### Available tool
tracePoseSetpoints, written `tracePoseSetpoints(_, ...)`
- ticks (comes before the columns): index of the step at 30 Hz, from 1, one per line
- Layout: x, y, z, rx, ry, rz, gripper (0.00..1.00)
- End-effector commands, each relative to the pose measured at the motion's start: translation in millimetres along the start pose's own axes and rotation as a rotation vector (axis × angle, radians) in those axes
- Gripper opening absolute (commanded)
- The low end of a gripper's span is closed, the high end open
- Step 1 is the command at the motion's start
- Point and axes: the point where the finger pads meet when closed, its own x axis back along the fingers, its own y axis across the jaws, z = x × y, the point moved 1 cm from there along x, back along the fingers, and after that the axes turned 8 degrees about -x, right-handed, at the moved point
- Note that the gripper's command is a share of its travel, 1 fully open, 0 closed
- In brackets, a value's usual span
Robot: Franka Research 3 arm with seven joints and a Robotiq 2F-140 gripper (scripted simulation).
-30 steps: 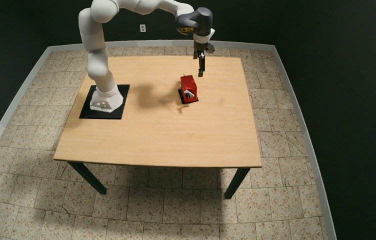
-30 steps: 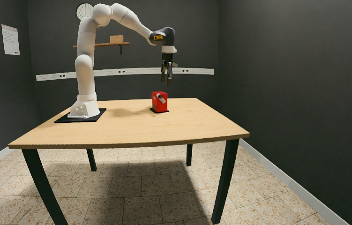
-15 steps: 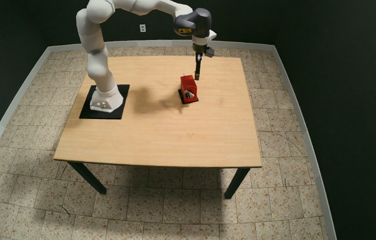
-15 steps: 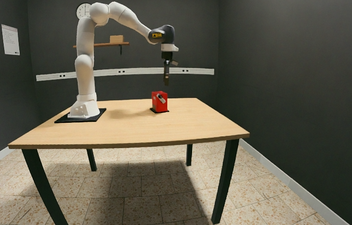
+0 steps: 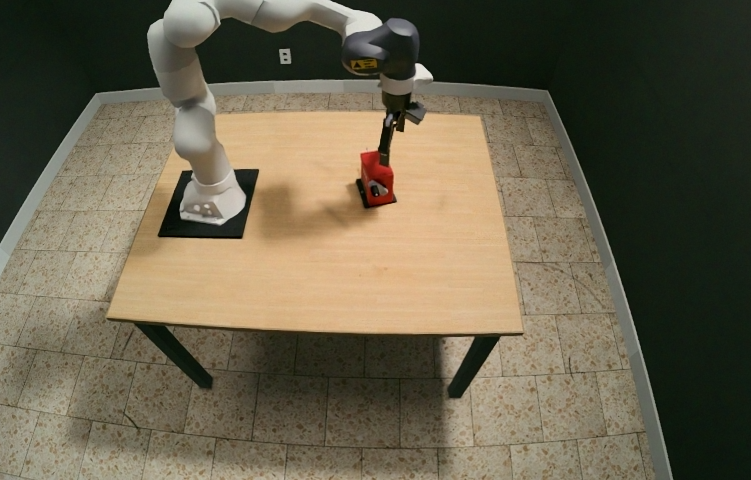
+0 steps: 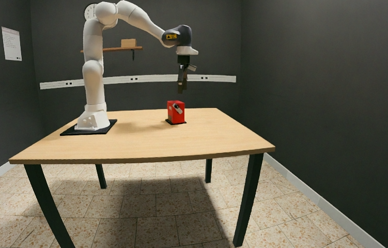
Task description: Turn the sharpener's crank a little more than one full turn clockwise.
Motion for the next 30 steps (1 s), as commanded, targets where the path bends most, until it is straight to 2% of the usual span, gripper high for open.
tracePoseSetpoints(1,1.7,12,1,-0.166,0.009,-0.017,1.00)
tracePoseSetpoints(16,9.4,42,7,-0.388,0.027,-0.026,1.00)
tracePoseSetpoints(30,17.8,79,11,-0.654,0.049,-0.032,1.00)
